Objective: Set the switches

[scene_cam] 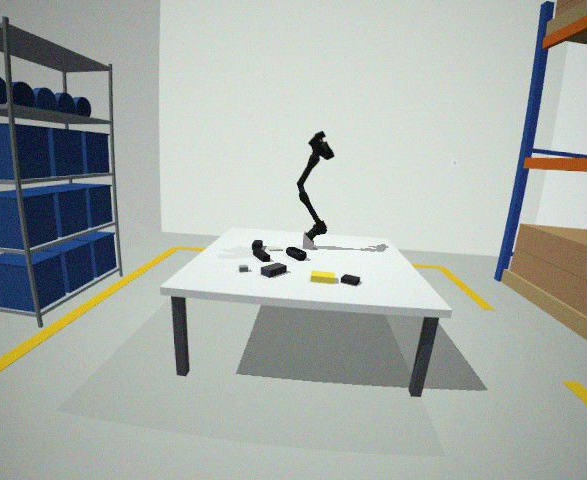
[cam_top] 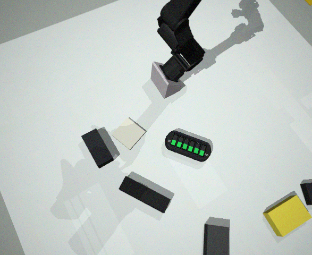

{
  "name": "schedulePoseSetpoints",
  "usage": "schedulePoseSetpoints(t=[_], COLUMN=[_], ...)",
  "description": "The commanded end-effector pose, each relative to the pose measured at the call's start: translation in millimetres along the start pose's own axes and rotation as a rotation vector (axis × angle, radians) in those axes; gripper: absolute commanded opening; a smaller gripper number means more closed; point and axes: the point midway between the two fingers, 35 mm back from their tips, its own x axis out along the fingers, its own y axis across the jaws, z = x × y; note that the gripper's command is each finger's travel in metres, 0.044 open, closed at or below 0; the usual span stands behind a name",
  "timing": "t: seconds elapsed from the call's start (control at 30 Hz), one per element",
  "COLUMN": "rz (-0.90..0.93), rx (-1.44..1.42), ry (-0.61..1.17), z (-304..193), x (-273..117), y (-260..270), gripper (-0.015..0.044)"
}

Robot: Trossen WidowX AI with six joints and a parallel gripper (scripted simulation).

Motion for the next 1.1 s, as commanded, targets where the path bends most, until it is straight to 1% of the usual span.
schedulePoseSetpoints(t=[0.0, 0.1, 0.17, 0.33, 0.47, 0.6, 0.73, 0.83, 1.07], rz=[0.000, 0.000, 0.000, 0.130, 0.220, 0.292, 0.352, 0.383, 0.463], rx=[0.000, -0.003, -0.026, 0.181, 0.365, 0.544, 0.716, 0.682, 0.900], ry=[0.000, 0.006, 0.052, 0.163, 0.249, 0.346, 0.455, 0.522, 0.785], z=[0, -1, -9, -50, -81, -110, -137, -148, -189], x=[0, 1, 6, 47, 65, 72, 70, 68, 42], y=[0, 0, 4, 66, 118, 170, 221, 241, 327], gripper=[0.0374, 0.0295, 0.0242, 0.0111, 0.0006, 0.0000, 0.0000, 0.0000, 0.0000])
